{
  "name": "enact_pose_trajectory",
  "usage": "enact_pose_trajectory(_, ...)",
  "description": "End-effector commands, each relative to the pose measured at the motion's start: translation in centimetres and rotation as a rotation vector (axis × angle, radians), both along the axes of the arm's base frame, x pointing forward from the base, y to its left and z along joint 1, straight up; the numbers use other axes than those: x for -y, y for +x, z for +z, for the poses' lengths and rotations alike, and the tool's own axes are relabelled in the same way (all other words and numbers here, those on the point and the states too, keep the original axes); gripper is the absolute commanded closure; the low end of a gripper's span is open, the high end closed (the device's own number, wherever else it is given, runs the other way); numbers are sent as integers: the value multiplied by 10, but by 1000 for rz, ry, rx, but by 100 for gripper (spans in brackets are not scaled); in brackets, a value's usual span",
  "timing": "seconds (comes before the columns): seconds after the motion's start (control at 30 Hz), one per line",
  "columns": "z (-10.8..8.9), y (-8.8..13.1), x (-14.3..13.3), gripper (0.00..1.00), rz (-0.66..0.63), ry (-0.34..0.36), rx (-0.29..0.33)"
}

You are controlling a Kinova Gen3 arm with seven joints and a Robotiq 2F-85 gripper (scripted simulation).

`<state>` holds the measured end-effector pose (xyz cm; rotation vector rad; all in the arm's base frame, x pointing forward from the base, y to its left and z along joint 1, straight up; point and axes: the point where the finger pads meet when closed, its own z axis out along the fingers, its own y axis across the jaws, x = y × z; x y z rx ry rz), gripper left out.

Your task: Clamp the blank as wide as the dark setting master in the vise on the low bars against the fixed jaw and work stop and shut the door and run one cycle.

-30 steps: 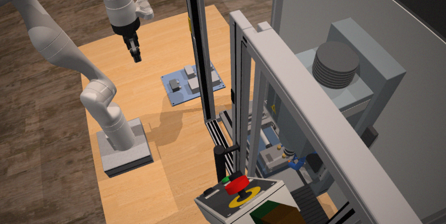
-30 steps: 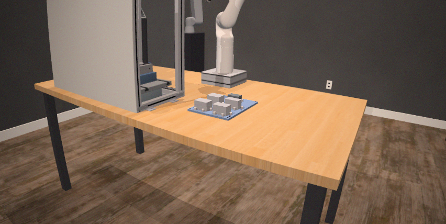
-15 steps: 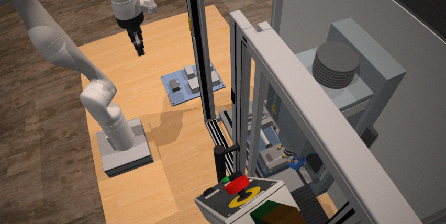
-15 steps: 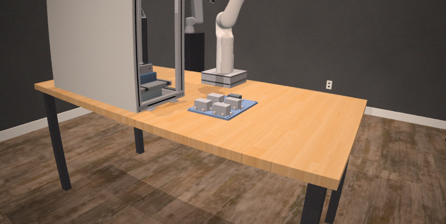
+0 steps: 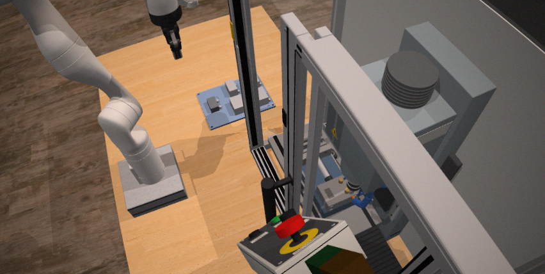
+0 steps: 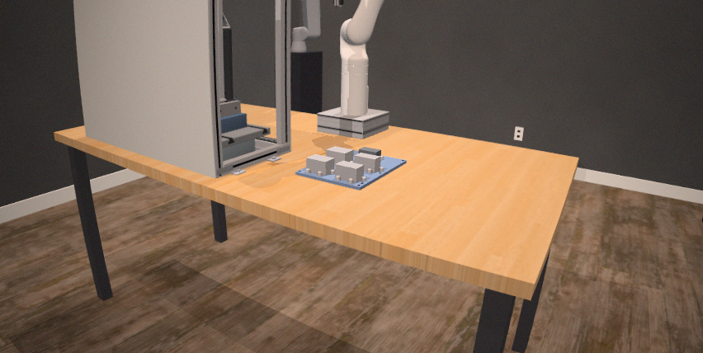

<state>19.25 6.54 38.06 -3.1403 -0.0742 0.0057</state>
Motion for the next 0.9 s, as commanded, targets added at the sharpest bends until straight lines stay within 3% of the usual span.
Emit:
enact_pose_trajectory(0.0,4,1,0,90,-2,1,2)
enact_pose_trajectory(0.13,21,4,0,90,-9,4,8)
enact_pose_trajectory(0.53,21,4,0,90,-9,4,8)
enact_pose_trajectory(0.7,3,2,-59,90,4,4,8)
enact_pose_trajectory(0.87,3,2,-59,90,4,4,8)
